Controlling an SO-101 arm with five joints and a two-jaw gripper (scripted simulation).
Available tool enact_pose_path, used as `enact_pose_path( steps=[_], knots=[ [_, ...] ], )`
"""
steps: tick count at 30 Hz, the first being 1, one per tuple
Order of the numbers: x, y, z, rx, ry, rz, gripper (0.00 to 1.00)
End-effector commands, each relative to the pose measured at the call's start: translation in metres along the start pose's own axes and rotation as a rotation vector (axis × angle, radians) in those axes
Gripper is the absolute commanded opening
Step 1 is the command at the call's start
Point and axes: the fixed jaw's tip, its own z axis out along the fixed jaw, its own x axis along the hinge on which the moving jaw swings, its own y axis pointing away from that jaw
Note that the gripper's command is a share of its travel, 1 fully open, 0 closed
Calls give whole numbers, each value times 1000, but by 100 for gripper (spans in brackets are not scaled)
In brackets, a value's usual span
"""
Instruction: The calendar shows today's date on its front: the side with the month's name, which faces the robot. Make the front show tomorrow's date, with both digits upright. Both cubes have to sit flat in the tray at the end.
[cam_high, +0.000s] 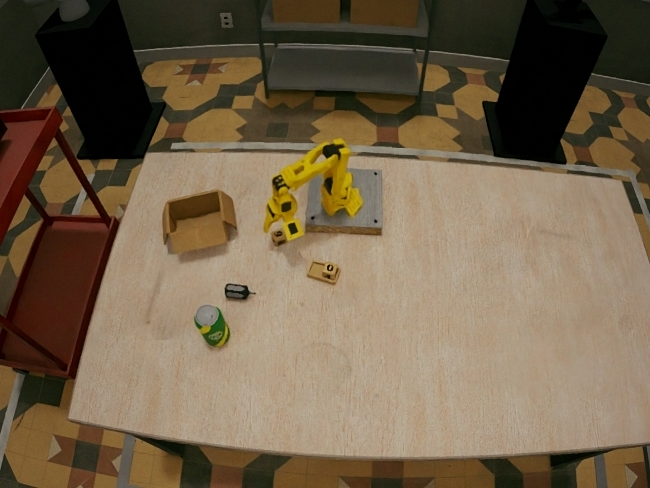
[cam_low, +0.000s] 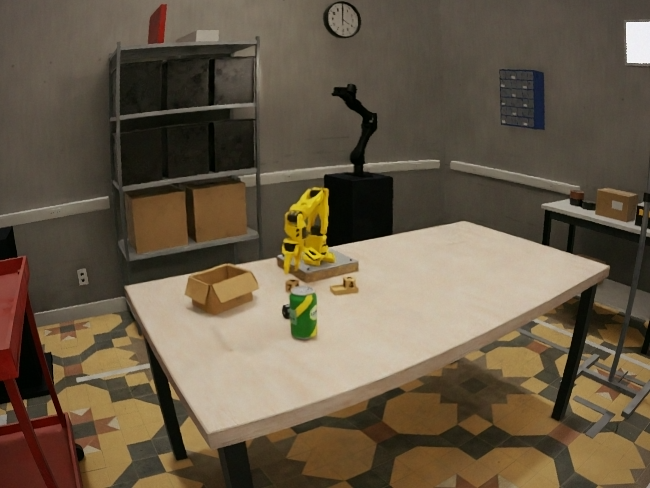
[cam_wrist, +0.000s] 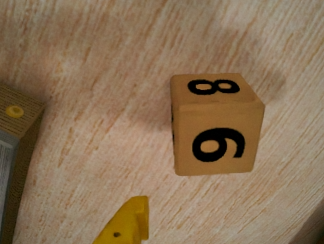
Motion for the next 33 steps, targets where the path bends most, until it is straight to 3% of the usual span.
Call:
enact_pose_path(
  steps=[1,33],
  knots=[
    [1,5,6,-43,-3,-3,35],
    [1,4,10,-42,-3,-3,35]
  ],
)
